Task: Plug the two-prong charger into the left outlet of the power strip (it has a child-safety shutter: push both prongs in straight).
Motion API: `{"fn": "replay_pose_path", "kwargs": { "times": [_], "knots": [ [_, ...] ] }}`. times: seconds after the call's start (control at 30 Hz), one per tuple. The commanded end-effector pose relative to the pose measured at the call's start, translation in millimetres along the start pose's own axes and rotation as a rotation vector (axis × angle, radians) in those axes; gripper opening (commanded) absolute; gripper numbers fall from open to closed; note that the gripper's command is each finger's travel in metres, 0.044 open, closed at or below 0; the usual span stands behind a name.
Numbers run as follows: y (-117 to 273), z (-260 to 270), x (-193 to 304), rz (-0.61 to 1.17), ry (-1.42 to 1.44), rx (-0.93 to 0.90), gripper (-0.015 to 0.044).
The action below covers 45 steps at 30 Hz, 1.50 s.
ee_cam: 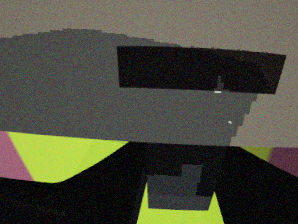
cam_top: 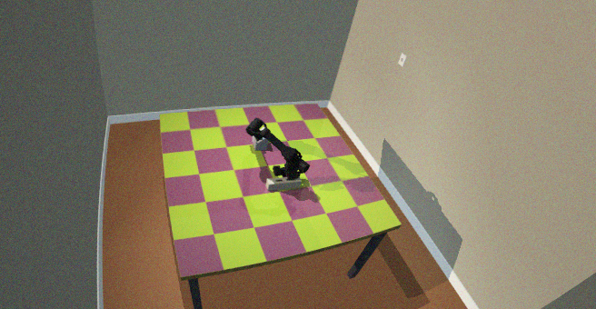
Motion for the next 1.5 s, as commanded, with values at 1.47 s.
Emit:
{"fn": "replay_pose_path", "kwargs": {
  "times": [1.47],
  "knots": [
    [-1.0, -0.9, -4.1, -0.035, -0.022, -0.001, 0.0000]
  ]
}}
Point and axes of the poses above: the point midway between the two fingers, 35 mm back from their tips, its own y axis back along the fingers, its own z axis across the jaws, x = y × z, the point moved 3 cm from there along y, back along the fingers, and after that the axes turned 11 degrees about y, right-handed, at the moved point
